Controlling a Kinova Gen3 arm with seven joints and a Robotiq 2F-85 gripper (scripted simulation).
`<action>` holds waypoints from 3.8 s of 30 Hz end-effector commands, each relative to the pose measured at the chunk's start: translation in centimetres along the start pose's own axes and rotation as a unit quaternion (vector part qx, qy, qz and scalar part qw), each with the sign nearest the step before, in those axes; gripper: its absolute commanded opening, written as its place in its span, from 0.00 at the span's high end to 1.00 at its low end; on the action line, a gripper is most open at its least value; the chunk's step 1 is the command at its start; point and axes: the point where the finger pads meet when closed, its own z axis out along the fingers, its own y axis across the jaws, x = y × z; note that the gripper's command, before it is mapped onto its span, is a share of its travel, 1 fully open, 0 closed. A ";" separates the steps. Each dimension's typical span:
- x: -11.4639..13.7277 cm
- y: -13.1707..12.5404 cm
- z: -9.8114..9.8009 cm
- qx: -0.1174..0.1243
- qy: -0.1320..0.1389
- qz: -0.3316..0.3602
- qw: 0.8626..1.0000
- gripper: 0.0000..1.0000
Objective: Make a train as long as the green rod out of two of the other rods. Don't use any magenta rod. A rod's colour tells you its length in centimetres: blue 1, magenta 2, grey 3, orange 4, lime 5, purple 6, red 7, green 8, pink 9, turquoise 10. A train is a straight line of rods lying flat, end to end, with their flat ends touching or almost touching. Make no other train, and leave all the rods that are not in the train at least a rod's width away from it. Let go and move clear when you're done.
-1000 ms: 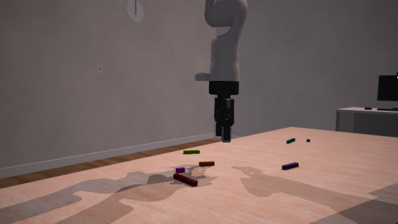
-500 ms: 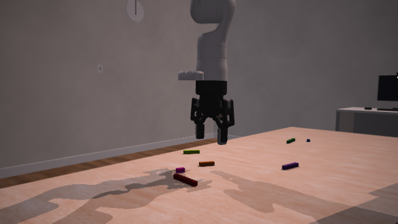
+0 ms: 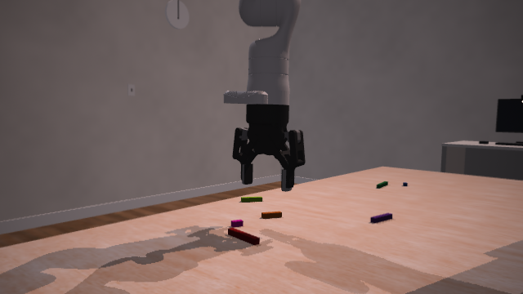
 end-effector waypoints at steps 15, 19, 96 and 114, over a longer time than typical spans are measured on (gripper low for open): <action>0.2 0.2 0.0 -0.003 -0.001 -0.007 1.000 0.00; 0.2 0.2 0.0 -0.003 -0.001 -0.007 1.000 0.00; 0.1 0.3 0.0 -0.003 -0.001 -0.018 1.000 0.00; -0.1 0.9 0.0 -0.004 0.001 -0.089 0.996 0.00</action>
